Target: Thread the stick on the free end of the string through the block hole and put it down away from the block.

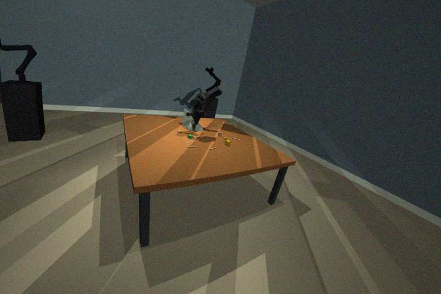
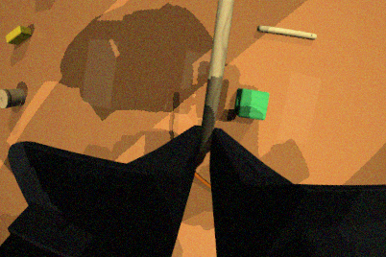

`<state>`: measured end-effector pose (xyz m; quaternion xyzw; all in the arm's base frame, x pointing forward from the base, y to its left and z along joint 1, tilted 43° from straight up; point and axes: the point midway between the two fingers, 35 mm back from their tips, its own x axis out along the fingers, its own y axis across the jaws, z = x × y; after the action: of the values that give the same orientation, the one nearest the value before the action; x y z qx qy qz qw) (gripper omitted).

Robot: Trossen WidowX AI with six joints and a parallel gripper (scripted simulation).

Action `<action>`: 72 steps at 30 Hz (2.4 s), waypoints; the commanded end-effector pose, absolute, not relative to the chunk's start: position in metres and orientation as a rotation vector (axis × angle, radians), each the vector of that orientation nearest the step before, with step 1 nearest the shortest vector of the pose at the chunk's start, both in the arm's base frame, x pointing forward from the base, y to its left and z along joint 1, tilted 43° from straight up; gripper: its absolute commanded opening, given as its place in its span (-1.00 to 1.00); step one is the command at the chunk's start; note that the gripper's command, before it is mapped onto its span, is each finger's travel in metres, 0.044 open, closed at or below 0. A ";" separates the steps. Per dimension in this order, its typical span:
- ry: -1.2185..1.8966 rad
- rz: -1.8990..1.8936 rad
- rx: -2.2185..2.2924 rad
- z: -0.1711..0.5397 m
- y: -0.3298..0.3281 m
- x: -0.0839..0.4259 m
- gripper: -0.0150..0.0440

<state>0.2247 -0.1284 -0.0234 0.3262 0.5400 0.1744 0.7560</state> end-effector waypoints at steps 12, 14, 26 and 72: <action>1.129 0.358 0.717 -0.021 -0.136 0.206 -0.49; 1.123 0.354 0.717 -0.021 -0.137 0.203 -0.49; 1.094 0.348 0.708 -0.020 -0.142 0.193 -0.49; 0.832 0.842 0.219 -0.072 -0.206 0.212 -0.49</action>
<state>0.2116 -0.1983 -0.0690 0.1217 0.4001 0.3839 0.8232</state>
